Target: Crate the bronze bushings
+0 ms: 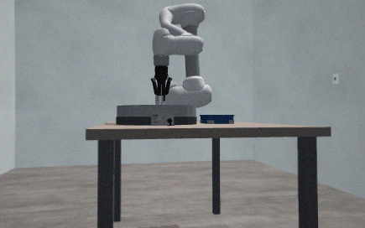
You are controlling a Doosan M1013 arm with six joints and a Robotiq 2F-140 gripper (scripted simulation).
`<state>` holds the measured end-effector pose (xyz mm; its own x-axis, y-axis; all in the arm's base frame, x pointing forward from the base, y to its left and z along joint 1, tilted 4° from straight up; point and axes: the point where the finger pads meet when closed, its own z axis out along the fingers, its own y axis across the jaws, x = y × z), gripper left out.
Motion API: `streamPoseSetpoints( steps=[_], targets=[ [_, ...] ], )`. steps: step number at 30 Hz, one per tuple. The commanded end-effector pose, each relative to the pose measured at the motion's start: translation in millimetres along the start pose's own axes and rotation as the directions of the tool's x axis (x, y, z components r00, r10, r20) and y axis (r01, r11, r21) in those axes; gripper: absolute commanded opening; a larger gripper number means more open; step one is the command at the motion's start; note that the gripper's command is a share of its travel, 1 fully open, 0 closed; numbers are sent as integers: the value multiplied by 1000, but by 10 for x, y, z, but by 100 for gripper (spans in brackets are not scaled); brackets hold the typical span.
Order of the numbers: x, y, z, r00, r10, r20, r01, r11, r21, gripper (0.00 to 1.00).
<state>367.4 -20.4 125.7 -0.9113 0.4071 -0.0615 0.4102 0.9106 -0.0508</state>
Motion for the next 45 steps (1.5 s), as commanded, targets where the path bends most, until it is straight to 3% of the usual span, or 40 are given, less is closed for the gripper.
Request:
streamPoseSetpoints(
  steps=[1,24,45],
  targets=[
    [42,-4,56,1000,-3,-10,3,1000,-1,10],
    [42,-4,58,1000,-3,-10,3,1000,-1,10],
    [44,-7,216,1000,-3,-10,3,1000,-1,10]
  ],
)
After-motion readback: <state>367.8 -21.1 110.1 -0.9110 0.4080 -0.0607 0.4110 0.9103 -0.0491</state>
